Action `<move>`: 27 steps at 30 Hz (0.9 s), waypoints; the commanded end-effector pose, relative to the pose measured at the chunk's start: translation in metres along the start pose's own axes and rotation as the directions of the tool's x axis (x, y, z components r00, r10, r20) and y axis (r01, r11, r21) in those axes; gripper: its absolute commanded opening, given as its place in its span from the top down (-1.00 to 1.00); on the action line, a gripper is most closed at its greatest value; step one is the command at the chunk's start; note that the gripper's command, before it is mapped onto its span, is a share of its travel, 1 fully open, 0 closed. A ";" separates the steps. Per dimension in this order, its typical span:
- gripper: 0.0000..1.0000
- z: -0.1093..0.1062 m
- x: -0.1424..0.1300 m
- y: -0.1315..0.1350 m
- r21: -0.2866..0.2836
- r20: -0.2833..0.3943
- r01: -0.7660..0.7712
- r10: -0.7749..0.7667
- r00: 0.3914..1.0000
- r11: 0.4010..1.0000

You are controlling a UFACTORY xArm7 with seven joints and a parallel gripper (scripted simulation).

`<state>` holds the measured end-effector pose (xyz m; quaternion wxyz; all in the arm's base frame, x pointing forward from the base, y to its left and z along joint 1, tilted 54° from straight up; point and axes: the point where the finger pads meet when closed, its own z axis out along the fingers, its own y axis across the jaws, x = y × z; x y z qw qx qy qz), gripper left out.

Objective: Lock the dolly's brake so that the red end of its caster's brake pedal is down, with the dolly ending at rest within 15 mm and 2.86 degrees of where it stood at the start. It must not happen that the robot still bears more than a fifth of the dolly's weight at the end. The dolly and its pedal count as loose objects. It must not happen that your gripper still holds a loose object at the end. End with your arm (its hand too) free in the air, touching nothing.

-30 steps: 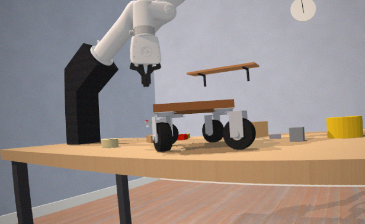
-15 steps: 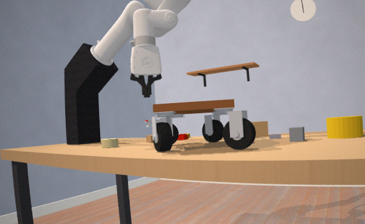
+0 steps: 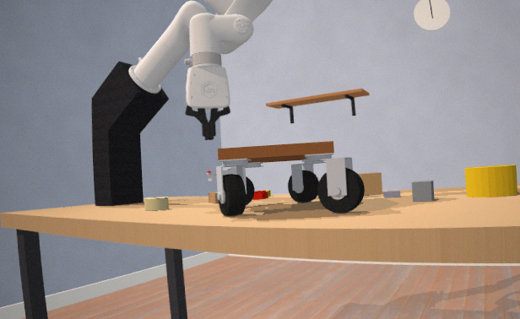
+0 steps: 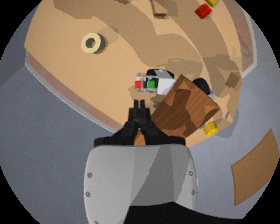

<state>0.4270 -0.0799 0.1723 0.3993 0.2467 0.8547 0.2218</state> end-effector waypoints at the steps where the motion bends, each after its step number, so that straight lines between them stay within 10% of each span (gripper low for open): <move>1: 1.00 0.000 -0.001 0.000 0.001 0.002 -0.001 0.001 1.000 1.000; 27: 1.00 0.005 -0.001 0.000 0.001 0.002 0.000 0.000 1.000 1.000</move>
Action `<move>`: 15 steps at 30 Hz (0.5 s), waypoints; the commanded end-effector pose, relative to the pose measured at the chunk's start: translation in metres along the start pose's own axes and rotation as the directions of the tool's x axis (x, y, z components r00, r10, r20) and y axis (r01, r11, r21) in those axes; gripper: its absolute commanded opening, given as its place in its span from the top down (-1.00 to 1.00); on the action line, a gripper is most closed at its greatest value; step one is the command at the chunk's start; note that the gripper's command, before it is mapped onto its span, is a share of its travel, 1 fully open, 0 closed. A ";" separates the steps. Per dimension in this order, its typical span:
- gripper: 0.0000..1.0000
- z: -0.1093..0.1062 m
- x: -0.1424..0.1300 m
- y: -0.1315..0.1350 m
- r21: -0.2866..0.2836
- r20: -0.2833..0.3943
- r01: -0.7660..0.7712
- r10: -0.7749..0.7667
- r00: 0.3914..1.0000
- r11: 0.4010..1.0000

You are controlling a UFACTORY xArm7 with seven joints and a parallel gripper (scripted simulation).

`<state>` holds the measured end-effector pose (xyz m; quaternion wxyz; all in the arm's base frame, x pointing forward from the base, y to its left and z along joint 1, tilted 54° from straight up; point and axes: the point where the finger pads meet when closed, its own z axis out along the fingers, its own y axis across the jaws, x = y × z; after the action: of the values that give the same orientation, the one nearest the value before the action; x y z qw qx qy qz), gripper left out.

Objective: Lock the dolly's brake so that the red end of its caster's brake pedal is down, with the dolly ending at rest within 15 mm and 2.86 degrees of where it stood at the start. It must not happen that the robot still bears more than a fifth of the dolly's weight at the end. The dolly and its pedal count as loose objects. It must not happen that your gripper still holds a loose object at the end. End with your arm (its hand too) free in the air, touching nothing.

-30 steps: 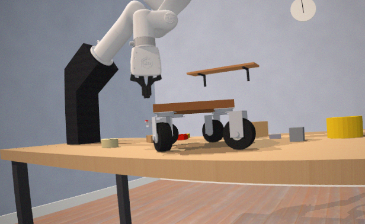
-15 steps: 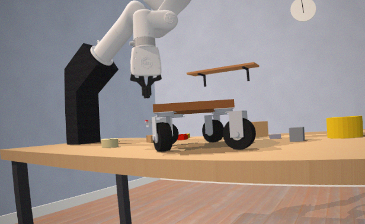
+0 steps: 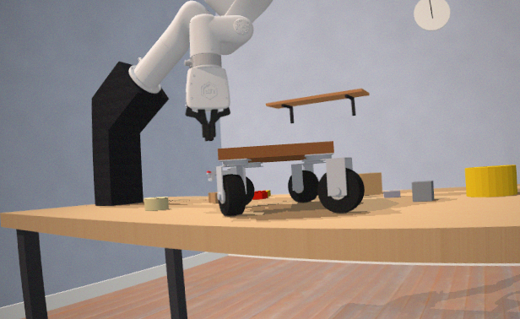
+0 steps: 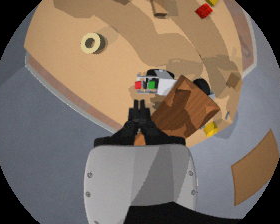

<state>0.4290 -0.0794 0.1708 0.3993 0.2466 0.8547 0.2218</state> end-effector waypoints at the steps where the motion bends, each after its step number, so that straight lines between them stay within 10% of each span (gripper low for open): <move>1: 1.00 0.004 -0.001 0.000 0.001 0.002 0.000 0.000 1.000 1.000; 15: 1.00 0.026 -0.001 -0.001 0.001 0.002 0.000 0.000 1.000 1.000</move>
<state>0.4428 -0.0760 0.1604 0.3986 0.2465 0.8549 0.2223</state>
